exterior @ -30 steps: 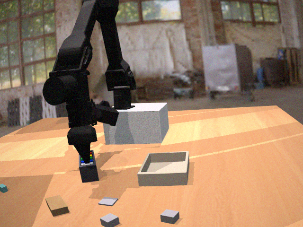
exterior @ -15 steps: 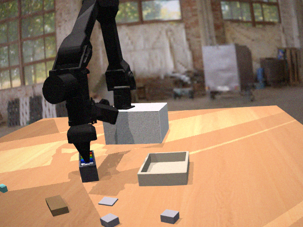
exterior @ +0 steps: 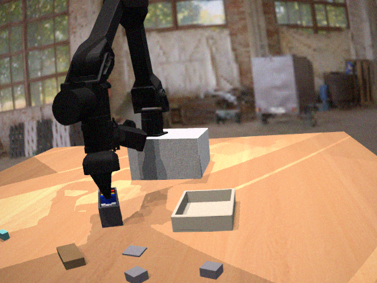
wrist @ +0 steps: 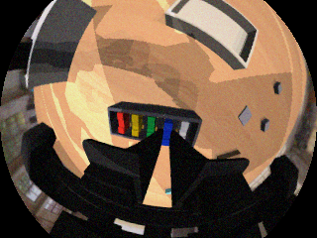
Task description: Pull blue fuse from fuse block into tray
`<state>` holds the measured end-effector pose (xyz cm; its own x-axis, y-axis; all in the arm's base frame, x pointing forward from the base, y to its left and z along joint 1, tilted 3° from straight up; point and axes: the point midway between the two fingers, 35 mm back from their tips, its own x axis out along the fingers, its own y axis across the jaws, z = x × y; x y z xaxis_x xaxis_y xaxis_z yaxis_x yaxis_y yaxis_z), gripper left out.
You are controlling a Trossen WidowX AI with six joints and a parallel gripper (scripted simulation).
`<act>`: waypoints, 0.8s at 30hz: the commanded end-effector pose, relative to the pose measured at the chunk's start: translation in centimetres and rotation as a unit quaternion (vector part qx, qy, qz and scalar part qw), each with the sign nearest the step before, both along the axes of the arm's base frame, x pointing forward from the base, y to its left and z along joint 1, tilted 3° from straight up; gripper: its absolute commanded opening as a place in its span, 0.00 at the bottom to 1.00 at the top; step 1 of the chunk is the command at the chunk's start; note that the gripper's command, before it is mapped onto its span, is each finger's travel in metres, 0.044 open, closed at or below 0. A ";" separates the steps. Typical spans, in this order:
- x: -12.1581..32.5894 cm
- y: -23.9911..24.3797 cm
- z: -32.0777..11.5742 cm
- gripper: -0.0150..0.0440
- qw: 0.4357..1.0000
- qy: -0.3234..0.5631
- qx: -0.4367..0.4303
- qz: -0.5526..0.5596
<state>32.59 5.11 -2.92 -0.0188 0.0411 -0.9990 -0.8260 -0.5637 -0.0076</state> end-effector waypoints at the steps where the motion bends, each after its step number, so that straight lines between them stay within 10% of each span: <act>1: 0.1 0.0 0.5 0.25 1.000 -0.004 -0.001 0.000; 24: 0.1 -0.1 1.6 0.25 1.000 -0.004 -0.001 0.000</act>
<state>32.61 5.07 -1.73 -0.0196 0.0410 -0.9990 -0.8267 -0.5626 -0.0069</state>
